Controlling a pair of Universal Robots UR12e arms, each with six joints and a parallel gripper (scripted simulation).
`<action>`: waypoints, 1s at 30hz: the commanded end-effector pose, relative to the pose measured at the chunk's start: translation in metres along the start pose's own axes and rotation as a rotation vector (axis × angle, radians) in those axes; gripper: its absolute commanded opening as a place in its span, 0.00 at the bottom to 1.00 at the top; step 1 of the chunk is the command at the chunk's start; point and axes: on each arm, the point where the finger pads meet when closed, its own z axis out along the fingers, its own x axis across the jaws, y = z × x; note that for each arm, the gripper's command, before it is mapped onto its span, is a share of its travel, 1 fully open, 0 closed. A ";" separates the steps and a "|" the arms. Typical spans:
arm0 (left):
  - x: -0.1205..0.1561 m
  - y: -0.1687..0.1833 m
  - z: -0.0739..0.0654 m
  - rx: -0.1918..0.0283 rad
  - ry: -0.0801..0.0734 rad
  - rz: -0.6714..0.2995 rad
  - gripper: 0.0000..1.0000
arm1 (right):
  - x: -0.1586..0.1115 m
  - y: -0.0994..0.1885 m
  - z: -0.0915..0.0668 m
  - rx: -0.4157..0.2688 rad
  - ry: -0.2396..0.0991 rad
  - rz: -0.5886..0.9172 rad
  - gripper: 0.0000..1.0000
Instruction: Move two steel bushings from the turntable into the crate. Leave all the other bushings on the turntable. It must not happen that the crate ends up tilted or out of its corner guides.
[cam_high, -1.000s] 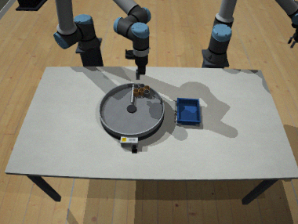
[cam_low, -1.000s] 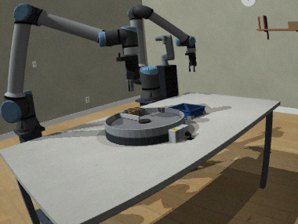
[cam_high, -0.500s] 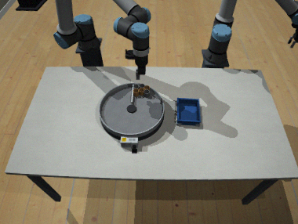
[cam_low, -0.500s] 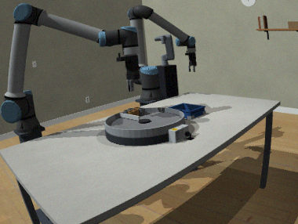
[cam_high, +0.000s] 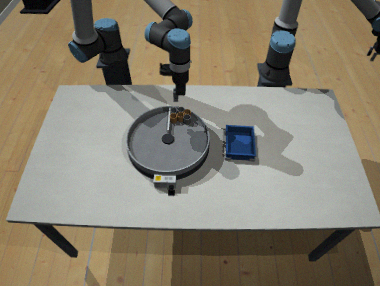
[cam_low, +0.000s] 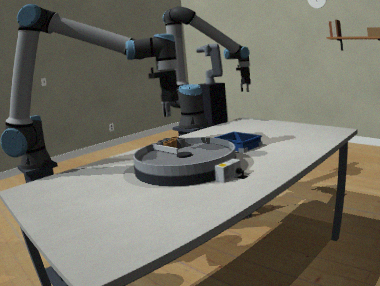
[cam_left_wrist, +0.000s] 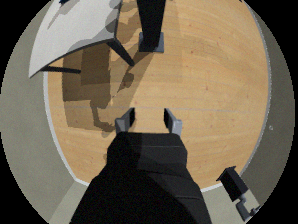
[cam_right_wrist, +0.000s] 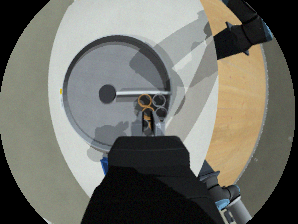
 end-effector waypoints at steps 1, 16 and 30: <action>0.000 0.001 -0.001 -0.002 0.000 0.000 1.00 | 0.000 0.000 -0.001 -0.001 -0.001 0.000 0.36; 0.000 0.001 -0.001 -0.002 0.000 0.000 1.00 | 0.000 0.000 -0.001 -0.001 -0.001 0.000 0.36; 0.000 0.001 -0.001 -0.002 0.000 0.000 1.00 | 0.051 -0.018 0.080 -0.001 -0.001 0.000 0.36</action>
